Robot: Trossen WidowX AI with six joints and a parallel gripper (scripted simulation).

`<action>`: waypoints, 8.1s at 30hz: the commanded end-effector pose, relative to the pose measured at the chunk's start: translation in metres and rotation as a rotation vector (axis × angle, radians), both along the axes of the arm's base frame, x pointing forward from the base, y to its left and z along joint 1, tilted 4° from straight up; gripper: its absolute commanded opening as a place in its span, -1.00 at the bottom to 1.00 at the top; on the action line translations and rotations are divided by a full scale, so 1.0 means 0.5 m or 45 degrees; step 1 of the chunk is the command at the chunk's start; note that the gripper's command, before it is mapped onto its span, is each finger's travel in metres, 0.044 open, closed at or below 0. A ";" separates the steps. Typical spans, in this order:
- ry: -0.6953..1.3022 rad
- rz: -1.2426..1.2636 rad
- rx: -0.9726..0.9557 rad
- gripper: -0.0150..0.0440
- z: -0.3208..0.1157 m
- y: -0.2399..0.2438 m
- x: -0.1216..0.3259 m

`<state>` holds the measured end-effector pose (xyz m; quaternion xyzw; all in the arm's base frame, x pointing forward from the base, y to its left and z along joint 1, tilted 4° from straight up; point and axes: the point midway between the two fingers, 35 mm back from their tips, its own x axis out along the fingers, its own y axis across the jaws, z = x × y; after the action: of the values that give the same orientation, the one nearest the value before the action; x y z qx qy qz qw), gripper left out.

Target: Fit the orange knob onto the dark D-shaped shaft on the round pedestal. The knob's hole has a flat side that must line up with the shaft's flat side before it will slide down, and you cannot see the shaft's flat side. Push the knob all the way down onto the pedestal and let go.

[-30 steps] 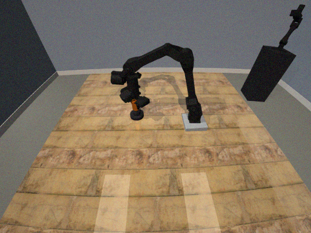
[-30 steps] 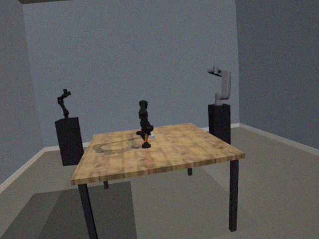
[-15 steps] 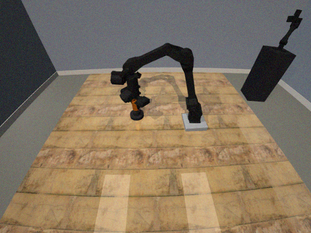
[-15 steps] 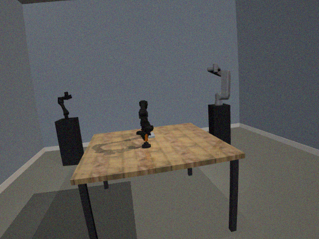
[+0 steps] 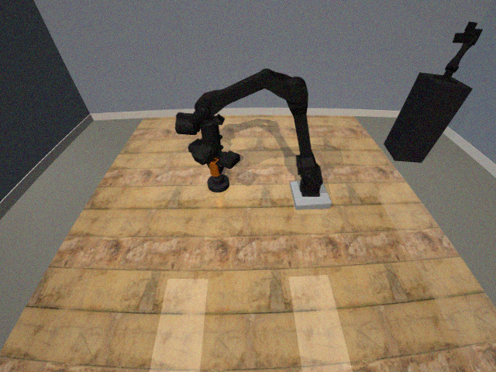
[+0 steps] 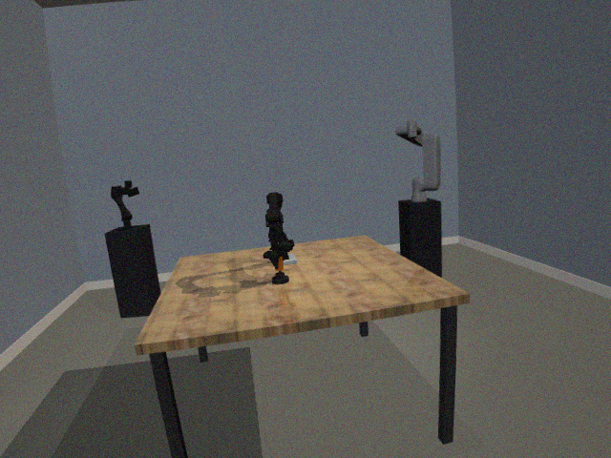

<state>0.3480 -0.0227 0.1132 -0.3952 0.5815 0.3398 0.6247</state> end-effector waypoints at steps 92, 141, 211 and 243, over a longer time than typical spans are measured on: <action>0.016 0.544 -0.048 -0.49 -0.001 0.002 -0.008; 0.025 0.810 -0.073 -0.49 0.001 0.003 -0.012; 0.034 1.075 -0.098 -0.49 -0.001 0.002 -0.006; 0.034 1.075 -0.098 -0.49 0.002 0.000 0.002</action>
<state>0.3502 -0.0229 0.1118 -0.6166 0.3912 0.5473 0.4089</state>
